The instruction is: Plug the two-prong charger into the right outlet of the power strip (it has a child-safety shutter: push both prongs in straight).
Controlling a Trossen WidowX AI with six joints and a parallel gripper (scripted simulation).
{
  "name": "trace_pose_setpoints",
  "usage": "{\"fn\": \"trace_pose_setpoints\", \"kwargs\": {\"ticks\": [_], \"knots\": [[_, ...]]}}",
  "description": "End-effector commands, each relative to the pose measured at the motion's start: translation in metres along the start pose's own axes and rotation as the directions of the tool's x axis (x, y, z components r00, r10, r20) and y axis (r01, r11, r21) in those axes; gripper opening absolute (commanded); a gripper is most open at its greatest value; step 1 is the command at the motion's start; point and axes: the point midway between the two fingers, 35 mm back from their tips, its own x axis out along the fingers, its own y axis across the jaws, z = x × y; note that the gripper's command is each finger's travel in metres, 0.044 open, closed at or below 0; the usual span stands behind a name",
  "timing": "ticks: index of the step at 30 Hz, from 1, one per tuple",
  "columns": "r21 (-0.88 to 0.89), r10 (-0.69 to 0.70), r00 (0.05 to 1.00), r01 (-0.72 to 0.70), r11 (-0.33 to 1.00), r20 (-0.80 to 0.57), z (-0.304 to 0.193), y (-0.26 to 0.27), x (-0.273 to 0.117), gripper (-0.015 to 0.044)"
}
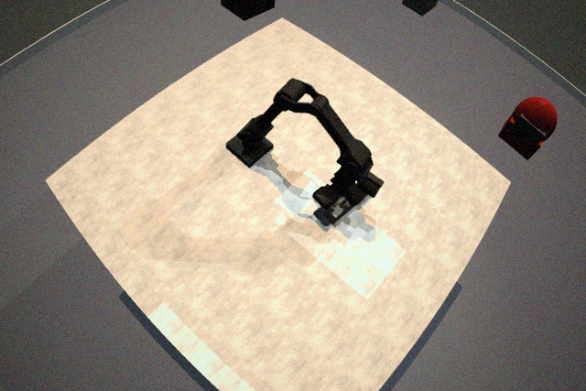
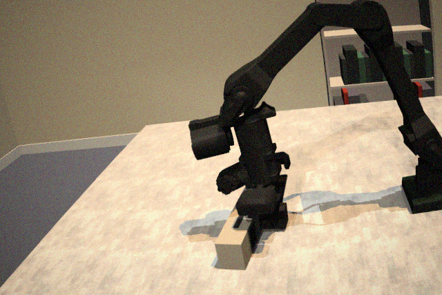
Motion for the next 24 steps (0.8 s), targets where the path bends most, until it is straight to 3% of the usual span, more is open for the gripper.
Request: {"fn": "trace_pose_setpoints", "kwargs": {"ticks": [1, 12, 24], "knots": [[0.000, 0.000, 1.000, 0.000, 1.000, 0.002, 0.0005, 0.0001, 0.0001, 0.0157], [0.000, 0.000, 1.000, 0.000, 1.000, 0.003, 0.0004, 0.0001, 0.0001, 0.0440], [0.000, 0.001, 1.000, -0.001, 1.000, 0.010, -0.0025, 0.0002, 0.0004, 0.0440]]}}
